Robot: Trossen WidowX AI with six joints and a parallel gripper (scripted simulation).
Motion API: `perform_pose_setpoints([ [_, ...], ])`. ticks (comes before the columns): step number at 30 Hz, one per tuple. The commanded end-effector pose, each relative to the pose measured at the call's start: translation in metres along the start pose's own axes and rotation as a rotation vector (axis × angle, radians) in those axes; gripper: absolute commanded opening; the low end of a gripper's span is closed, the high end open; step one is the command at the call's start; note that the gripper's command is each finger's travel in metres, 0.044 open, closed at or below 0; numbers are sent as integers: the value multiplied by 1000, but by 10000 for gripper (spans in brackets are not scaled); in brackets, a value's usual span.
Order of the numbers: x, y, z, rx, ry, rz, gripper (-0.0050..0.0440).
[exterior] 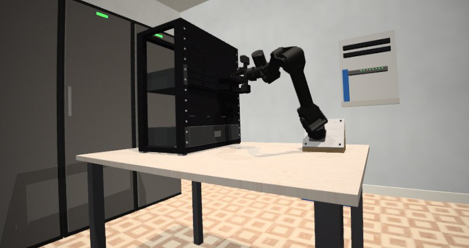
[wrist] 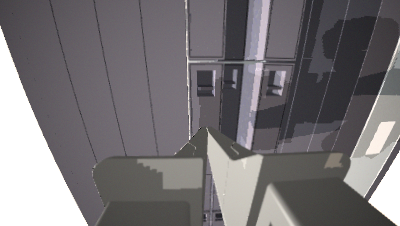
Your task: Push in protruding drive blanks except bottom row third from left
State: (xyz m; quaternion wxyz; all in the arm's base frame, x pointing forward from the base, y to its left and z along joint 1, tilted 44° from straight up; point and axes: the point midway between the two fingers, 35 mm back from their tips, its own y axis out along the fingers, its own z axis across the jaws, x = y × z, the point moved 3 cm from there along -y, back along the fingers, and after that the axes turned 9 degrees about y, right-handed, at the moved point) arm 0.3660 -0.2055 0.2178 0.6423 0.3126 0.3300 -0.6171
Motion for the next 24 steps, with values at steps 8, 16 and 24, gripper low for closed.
perform_pose_setpoints([
  [8,-4,4,4,9,-14,7,0],
  [16,-5,10,4,9,-14,7,0],
  [24,-5,12,4,9,-14,7,0],
])
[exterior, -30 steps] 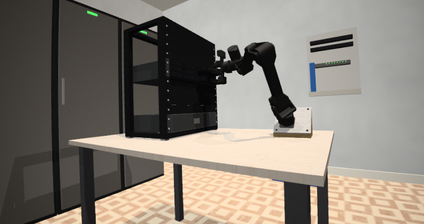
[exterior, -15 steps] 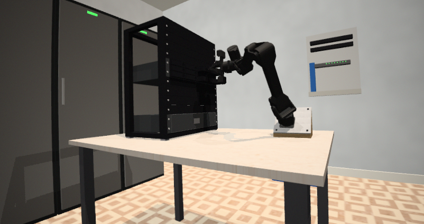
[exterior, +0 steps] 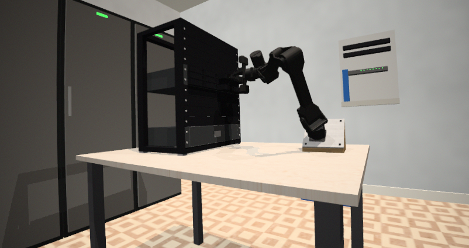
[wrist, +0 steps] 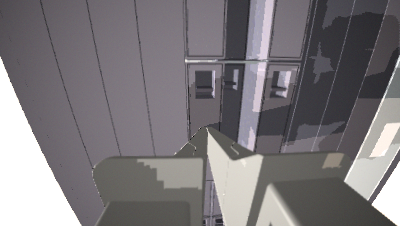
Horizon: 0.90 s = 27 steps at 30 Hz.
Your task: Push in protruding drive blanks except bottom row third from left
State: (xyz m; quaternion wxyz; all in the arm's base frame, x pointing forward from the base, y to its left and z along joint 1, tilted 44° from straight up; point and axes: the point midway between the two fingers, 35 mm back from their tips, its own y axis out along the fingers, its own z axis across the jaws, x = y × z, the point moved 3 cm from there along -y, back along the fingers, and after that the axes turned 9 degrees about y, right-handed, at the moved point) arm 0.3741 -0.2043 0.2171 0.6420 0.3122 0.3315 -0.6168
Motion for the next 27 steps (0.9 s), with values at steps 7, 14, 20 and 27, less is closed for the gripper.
perform_pose_setpoints([
  [7,-5,12,6,12,-16,8,0],
  [14,-5,12,6,12,-16,8,0],
  [20,-5,20,7,12,-16,8,0],
  [27,-6,22,8,12,-16,8,0],
])
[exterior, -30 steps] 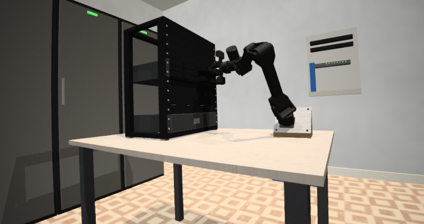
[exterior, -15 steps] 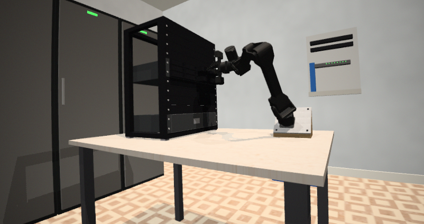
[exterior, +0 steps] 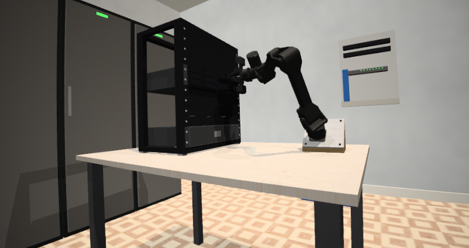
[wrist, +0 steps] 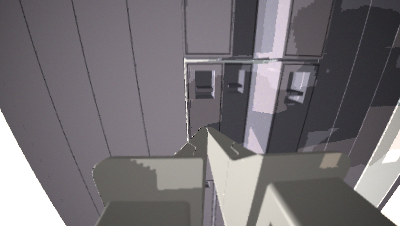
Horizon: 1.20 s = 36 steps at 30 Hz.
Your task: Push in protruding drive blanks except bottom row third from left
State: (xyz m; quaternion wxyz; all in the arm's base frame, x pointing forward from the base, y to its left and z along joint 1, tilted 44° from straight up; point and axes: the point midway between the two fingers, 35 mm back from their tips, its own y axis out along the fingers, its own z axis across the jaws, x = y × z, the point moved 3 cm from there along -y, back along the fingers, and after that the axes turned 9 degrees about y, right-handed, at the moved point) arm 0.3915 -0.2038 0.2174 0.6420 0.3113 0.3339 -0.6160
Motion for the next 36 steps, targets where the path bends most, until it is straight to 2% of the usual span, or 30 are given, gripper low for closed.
perform_pose_setpoints([
  [1,-5,5,7,16,-19,9,0],
  [36,-6,11,9,16,-19,9,0],
])
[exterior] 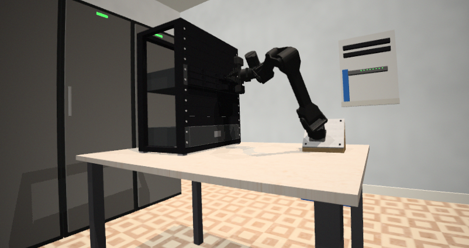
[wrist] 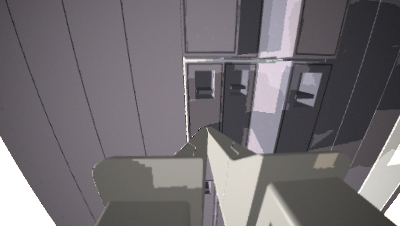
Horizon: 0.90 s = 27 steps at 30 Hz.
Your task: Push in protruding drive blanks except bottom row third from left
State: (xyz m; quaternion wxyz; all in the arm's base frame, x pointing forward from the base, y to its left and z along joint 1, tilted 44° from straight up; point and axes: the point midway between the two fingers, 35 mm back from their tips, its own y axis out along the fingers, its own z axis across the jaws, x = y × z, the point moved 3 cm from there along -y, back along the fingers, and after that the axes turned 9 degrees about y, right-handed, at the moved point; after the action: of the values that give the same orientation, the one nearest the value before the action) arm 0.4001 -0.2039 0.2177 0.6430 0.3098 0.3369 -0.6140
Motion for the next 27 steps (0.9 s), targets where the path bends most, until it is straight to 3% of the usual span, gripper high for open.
perform_pose_setpoints([
  [1,-6,3,9,24,-21,8,0],
  [27,-7,6,10,24,-21,8,0],
])
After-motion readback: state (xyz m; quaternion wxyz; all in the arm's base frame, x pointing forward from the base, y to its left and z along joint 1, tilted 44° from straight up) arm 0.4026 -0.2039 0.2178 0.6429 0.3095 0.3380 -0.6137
